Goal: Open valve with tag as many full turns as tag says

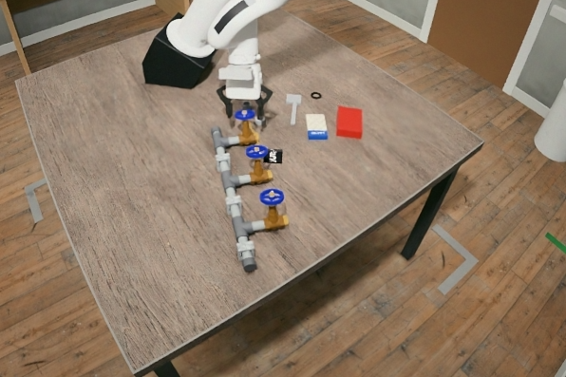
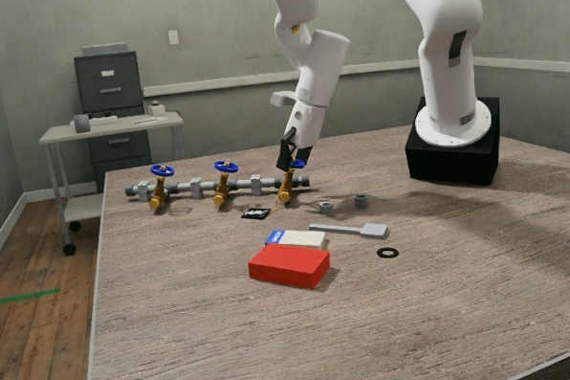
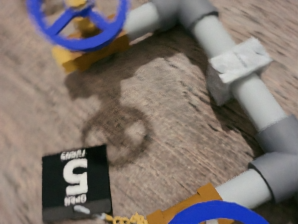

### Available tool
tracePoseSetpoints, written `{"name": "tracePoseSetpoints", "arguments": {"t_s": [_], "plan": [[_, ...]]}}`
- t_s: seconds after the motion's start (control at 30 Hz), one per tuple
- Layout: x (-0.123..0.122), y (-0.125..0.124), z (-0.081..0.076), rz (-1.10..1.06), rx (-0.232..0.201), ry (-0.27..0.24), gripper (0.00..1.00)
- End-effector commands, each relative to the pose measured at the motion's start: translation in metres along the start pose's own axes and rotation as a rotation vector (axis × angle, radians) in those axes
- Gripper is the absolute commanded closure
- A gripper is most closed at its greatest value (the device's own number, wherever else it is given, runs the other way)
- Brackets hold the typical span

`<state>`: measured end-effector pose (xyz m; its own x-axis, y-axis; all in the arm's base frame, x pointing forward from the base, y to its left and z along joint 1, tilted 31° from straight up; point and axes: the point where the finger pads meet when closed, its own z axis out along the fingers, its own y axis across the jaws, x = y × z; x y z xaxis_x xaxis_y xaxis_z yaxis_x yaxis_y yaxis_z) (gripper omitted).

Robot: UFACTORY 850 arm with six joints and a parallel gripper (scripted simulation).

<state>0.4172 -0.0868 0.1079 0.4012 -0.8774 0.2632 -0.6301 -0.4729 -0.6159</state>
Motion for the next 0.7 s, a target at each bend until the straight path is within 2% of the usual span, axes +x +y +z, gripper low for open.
{"name": "tracePoseSetpoints", "arguments": {"t_s": [0.0, 0.27, 0.57, 0.6, 0.67], "plan": [[0.0004, -0.0003, -0.0001, 0.277, -0.002, -0.036, 0.0], [0.0004, -0.0003, -0.0001, 0.598, -0.006, -0.079, 0.0], [0.0004, -0.0003, -0.0001, 0.598, -0.006, -0.079, 0.0], [0.0004, -0.0003, -0.0001, 0.598, -0.006, -0.079, 1.0], [0.0004, -0.0003, -0.0001, 0.598, -0.006, -0.079, 1.0]]}}
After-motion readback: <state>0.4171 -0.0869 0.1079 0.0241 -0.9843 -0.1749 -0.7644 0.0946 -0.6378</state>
